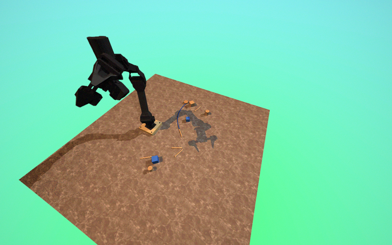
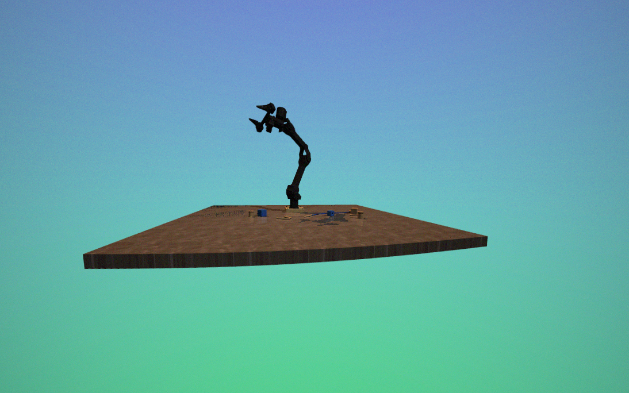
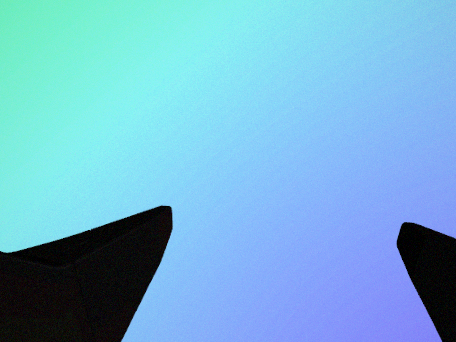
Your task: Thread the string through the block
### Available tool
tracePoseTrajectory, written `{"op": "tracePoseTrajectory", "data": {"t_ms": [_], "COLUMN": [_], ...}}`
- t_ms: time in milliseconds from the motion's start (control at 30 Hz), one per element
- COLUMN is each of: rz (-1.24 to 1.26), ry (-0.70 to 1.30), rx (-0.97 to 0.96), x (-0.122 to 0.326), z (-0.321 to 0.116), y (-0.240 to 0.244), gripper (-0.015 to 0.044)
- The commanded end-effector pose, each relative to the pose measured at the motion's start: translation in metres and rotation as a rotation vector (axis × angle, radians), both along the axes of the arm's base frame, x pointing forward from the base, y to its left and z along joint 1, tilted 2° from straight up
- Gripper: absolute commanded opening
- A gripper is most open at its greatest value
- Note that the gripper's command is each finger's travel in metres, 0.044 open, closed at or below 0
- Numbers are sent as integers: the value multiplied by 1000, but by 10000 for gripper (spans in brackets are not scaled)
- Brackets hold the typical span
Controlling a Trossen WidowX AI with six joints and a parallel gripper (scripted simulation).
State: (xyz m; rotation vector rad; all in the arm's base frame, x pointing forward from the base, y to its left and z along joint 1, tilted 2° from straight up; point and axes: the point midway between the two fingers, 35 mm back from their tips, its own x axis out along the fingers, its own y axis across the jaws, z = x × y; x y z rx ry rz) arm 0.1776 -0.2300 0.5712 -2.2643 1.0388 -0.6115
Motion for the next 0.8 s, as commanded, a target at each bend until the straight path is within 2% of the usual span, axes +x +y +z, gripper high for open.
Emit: {"op": "tracePoseTrajectory", "data": {"t_ms": [0,200,400,600,767], "rz": [146,346,517,649,713], "ry": [39,137,282,472,645], "rx": [146,356,554,724,834], "x": [51,123,177,207,208], "z": [-41,-106,-175,-245,-299], "y": [6,41,101,178,244], "gripper": [440,440,440,440,440]}}
